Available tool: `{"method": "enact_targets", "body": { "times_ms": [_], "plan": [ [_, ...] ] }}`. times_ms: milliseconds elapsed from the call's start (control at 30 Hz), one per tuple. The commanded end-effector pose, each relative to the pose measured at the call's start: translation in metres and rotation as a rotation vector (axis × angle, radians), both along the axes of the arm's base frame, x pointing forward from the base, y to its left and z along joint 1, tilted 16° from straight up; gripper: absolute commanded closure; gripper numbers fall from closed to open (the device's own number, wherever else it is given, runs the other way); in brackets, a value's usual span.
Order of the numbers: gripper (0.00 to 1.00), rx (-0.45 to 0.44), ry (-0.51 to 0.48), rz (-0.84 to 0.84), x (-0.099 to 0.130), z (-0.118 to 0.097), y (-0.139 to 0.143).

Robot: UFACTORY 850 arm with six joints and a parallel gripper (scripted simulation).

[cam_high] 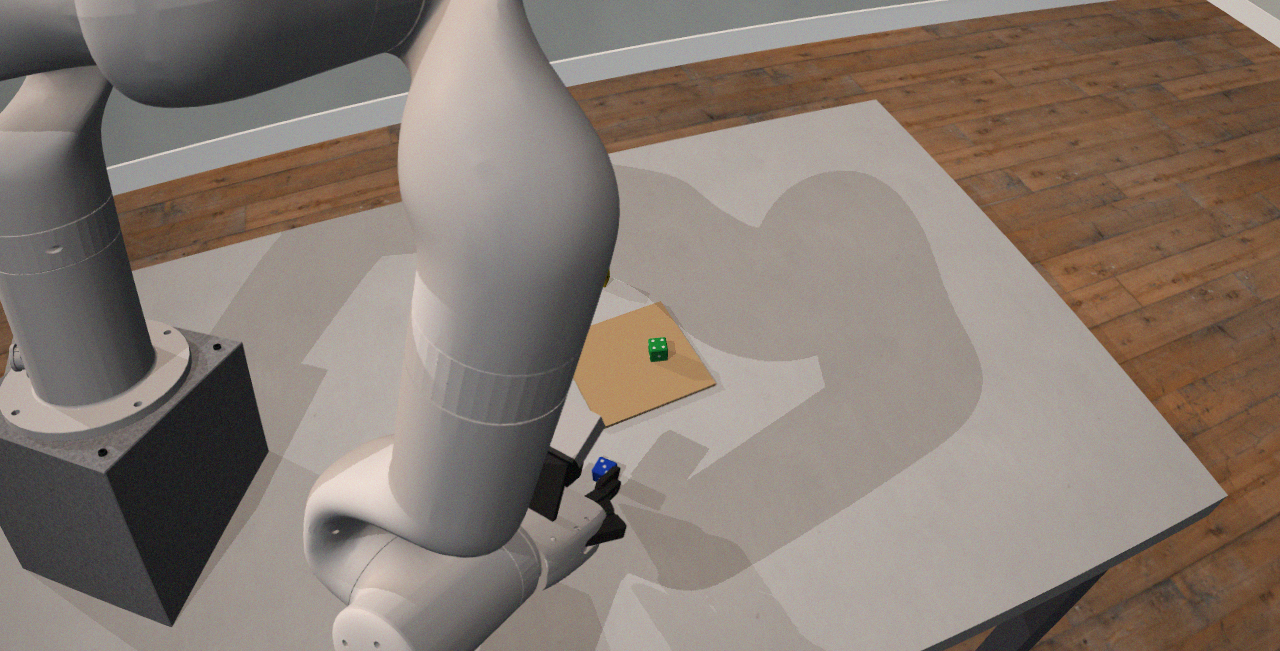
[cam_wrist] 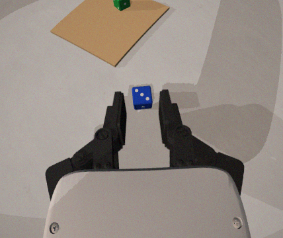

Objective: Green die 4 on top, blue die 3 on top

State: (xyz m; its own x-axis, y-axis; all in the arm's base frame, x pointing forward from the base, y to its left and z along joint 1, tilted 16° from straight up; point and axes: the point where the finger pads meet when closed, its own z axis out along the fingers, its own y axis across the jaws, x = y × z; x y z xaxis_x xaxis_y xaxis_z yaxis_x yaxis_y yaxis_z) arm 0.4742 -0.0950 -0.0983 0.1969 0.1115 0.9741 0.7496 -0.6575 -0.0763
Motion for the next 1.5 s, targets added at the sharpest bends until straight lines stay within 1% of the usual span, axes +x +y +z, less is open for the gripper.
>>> {"method": "enact_targets", "body": {
  "times_ms": [0, 400, 533, 867, 1200, 1267, 1367, 1400, 1433, 1467],
  "plan": [
    [0.64, 0.0, -0.001, 0.0, -0.007, 0.003, -0.01],
    [0.64, 0.0, -0.001, 0.0, -0.011, 0.006, -0.014],
    [0.64, 0.0, -0.001, 0.0, -0.012, 0.016, -0.017],
    [0.64, 0.0, -0.001, 0.0, -0.017, 0.056, -0.027],
    [0.64, -0.002, 0.004, 0.004, -0.018, 0.062, -0.028],
    [0.64, -0.014, 0.037, 0.028, -0.017, 0.062, -0.023],
    [0.64, -0.07, 0.16, 0.108, -0.017, 0.061, -0.006],
    [0.64, -0.071, 0.161, 0.109, -0.017, 0.061, -0.006],
    [0.64, -0.093, 0.201, 0.131, -0.017, 0.06, -0.002],
    [0.64, -0.105, 0.221, 0.142, -0.017, 0.06, 0.0]
  ]
}}
